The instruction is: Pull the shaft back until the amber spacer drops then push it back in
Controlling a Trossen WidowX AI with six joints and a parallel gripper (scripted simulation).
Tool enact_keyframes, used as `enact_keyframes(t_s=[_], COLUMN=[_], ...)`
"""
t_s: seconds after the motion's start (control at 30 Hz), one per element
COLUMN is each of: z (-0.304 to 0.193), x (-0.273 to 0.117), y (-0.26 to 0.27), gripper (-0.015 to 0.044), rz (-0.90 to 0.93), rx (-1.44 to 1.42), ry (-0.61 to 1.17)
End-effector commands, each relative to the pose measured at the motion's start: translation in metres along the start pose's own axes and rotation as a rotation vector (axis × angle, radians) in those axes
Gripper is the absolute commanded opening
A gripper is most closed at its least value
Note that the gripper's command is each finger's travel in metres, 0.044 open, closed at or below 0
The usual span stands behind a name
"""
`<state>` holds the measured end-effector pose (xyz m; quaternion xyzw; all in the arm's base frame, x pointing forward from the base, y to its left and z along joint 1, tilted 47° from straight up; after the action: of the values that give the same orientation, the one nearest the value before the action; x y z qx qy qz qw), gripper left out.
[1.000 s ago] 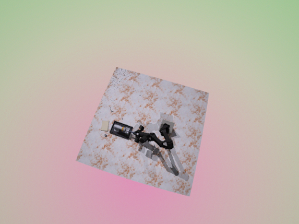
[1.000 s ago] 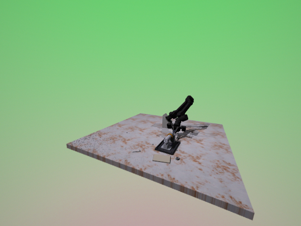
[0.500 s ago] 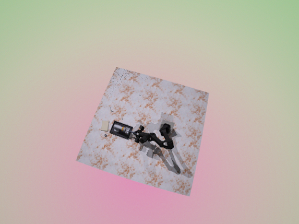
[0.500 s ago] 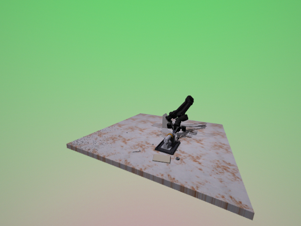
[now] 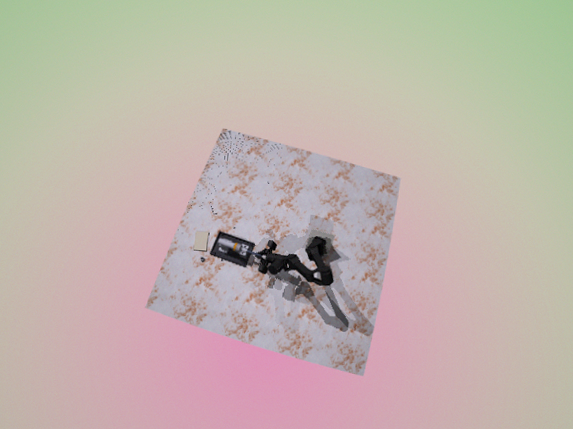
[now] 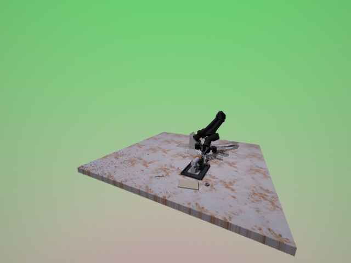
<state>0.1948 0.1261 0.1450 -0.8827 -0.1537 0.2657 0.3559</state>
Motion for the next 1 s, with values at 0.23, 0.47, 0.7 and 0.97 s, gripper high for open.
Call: enact_keyframes(t_s=[0.23, 0.47, 0.7, 0.97], z=[0.0007, 0.0011, 0.0014, 0.0018], x=[-0.0011, -0.0017, -0.0024, -0.0030], y=[0.0002, 0.0002, 0.0002, 0.0002], gripper=[0.0000, 0.0000, 0.0000, 0.0000], rz=[0.001, 0.001, 0.001, 0.001], rx=[0.005, 0.005, 0.005, 0.005], ry=[0.000, 0.000, 0.000, 0.000])
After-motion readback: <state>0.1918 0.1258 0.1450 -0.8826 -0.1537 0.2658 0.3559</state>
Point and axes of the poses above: the point midway between the two fingers, 35 mm back from their tips, its own x axis out along the fingers, its own y axis across the jaws, z = x × y, the point moved 10 cm from there along -x, back along the fingers, and after that the axes turned 2 degrees about -x, right-handed, at the moved point
